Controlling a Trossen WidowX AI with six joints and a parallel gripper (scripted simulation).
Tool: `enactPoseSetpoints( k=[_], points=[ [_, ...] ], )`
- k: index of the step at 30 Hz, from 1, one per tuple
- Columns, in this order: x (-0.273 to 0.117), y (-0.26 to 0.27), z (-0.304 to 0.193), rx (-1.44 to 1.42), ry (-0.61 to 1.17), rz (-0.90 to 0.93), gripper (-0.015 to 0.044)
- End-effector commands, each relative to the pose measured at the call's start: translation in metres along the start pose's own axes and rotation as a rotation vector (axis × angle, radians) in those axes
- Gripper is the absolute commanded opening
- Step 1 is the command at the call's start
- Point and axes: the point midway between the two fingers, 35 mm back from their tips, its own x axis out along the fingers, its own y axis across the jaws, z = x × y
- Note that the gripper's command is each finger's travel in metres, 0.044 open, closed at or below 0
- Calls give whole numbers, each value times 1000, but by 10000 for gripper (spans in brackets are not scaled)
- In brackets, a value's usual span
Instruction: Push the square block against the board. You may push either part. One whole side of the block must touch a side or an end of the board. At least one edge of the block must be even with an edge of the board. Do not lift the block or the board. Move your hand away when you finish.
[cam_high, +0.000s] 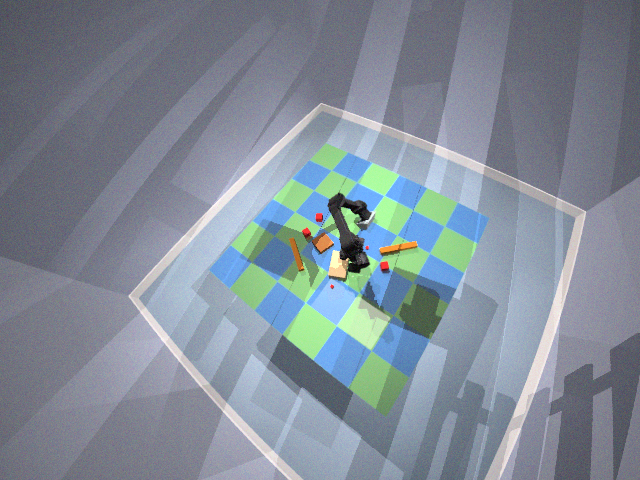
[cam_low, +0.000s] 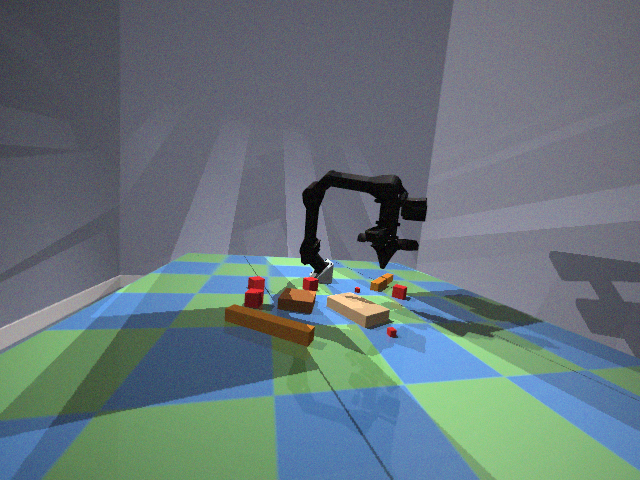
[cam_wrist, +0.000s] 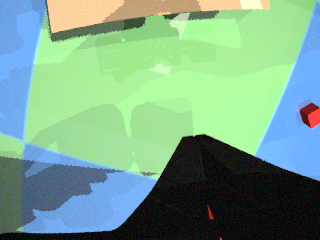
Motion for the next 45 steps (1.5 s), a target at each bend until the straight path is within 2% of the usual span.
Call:
enactPoseSetpoints(
  k=[1,27,36,42,45],
  points=[
    [-3,1,0,9,6,-1,0],
    [-2,2,3,7,4,2,0],
    [33,25,126,169,33,-3,0],
    [59,20,219,309,3,1,0],
    [64,16,237,335,-7,-1,0]
  ],
)
